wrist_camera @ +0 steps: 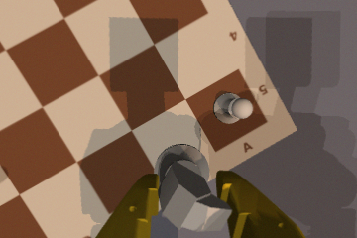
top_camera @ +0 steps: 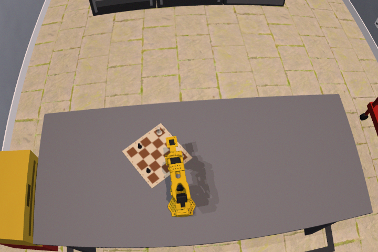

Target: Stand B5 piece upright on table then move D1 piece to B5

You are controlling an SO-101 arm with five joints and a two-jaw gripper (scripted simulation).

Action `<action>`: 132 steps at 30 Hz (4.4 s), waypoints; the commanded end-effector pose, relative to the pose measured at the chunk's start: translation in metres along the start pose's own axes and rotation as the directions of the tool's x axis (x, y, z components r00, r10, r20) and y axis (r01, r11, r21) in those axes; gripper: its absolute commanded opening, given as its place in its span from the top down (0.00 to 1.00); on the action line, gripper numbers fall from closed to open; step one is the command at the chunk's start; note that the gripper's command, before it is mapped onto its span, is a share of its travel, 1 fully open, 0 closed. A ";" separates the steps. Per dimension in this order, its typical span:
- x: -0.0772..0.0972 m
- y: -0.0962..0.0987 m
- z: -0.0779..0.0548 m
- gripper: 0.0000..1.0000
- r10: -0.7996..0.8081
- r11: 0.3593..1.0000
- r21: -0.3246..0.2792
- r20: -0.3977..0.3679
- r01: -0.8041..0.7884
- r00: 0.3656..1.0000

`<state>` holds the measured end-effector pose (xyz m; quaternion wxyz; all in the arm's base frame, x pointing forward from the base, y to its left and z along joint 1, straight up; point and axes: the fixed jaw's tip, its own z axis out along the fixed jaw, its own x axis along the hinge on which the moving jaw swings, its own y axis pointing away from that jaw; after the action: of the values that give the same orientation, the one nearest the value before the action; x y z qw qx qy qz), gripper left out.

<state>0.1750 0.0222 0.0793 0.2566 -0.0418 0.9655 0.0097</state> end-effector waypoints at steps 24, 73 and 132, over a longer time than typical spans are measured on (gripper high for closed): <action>-0.008 0.054 -0.008 1.00 -0.254 0.956 -0.143 0.044 0.258 0.966; -0.008 0.211 -0.004 1.00 -0.644 0.654 -0.373 0.183 0.658 0.743; 0.018 0.209 0.038 1.00 -0.644 0.653 -0.373 0.183 0.659 0.743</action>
<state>0.1637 0.2315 0.0470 0.2545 -0.4326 0.8557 0.1257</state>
